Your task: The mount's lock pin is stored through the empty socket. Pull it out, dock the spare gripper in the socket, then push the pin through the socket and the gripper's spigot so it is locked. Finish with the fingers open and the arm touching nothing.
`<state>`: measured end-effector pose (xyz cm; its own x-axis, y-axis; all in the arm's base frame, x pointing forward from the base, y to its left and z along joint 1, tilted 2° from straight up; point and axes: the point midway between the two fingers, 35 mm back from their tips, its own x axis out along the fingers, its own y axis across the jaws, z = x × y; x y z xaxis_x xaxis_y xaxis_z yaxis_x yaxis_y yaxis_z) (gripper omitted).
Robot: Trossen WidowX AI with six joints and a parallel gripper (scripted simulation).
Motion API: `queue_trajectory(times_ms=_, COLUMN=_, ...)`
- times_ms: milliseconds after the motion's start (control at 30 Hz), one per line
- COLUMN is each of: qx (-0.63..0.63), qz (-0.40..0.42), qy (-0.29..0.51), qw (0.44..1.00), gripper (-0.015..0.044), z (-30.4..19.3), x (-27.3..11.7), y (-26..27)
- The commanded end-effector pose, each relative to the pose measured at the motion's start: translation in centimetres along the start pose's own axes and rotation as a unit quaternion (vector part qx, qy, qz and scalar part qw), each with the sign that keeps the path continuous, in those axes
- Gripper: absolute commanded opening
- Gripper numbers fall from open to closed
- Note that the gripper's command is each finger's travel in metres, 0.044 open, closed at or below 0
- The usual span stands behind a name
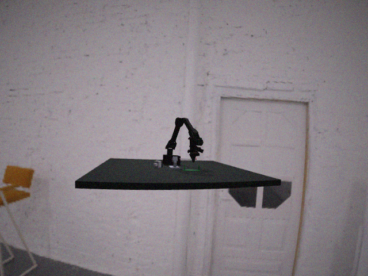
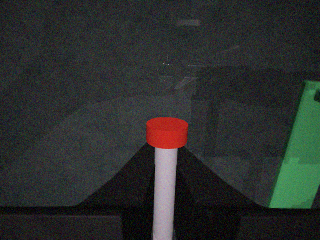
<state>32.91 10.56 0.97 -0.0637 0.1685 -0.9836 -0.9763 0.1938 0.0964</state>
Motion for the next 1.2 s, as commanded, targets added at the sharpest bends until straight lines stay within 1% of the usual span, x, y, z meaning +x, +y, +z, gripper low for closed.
queue_trajectory(times_ms=0, qx=0.002, qz=-0.002, qy=-0.003, qw=1.000, gripper=0.0000, z=0.3, x=-0.3, y=-0.2)
queue_trajectory(times_ms=633, qx=0.004, qz=0.019, qy=0.009, qw=1.000, gripper=0.0000, z=0.0, x=-2.7, y=1.1)
queue_trajectory(times_ms=667, qx=0.005, qz=0.024, qy=0.011, qw=1.000, gripper=0.0011, z=-0.2, x=-1.9, y=1.2)
queue_trajectory(times_ms=733, qx=0.005, qz=0.024, qy=0.011, qw=1.000, gripper=0.0000, z=-0.2, x=-1.9, y=1.2)
queue_trajectory(times_ms=833, qx=0.005, qz=0.024, qy=0.011, qw=1.000, gripper=0.0000, z=-0.2, x=-1.9, y=1.2)
queue_trajectory(times_ms=1167, qx=0.010, qz=0.022, qy=0.010, qw=1.000, gripper=0.0000, z=1.1, x=-2.6, y=-1.1)
